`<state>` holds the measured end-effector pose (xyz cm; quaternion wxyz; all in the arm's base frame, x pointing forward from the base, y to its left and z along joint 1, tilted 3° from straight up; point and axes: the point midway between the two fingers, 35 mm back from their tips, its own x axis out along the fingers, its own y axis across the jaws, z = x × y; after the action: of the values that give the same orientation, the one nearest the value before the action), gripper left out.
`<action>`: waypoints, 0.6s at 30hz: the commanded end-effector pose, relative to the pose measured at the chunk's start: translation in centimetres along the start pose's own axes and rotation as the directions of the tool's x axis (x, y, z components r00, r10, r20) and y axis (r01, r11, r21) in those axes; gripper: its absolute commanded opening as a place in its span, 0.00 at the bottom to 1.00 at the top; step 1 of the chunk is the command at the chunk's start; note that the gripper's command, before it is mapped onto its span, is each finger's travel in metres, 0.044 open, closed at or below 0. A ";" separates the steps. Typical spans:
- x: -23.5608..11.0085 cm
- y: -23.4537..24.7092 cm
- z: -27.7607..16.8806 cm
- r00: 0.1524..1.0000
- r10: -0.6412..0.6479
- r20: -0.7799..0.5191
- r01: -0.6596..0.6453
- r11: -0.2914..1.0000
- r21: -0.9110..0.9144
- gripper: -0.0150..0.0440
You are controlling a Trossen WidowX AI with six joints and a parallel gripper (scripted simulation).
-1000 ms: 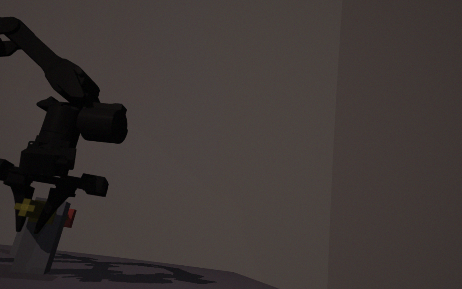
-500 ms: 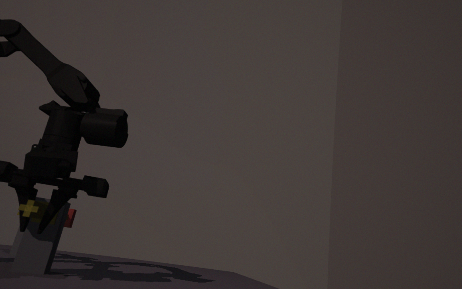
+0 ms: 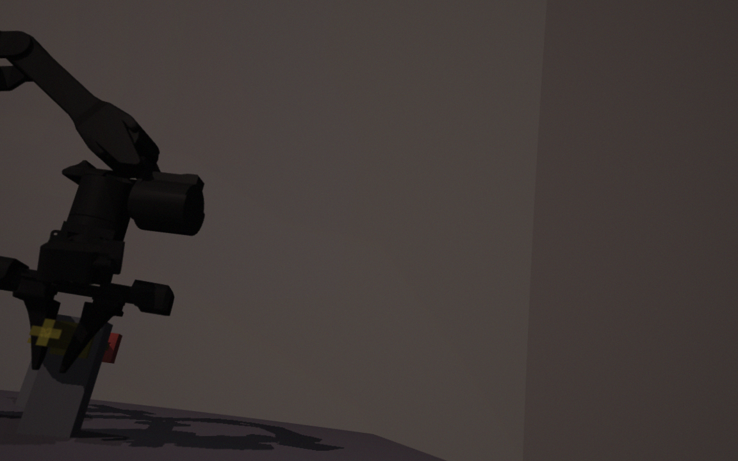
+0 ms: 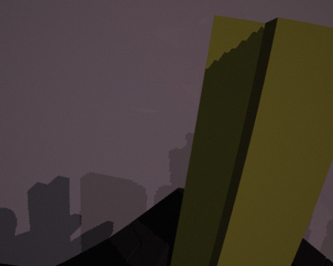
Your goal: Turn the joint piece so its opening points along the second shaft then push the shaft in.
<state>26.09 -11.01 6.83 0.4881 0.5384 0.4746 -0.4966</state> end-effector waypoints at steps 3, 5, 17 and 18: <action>0.0 0.0 0.0 1.000 -0.001 0.000 0.001 1.000 -0.001 0.37; 0.0 0.0 0.0 1.000 -0.001 0.000 0.001 1.000 -0.001 0.46; 0.0 0.0 0.0 1.000 -0.001 0.000 0.001 1.000 -0.001 0.99; 0.0 0.0 0.0 1.000 -0.001 0.000 0.001 1.000 -0.001 1.00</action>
<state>26.10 -11.00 6.82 0.4882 0.5384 0.4746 -0.4965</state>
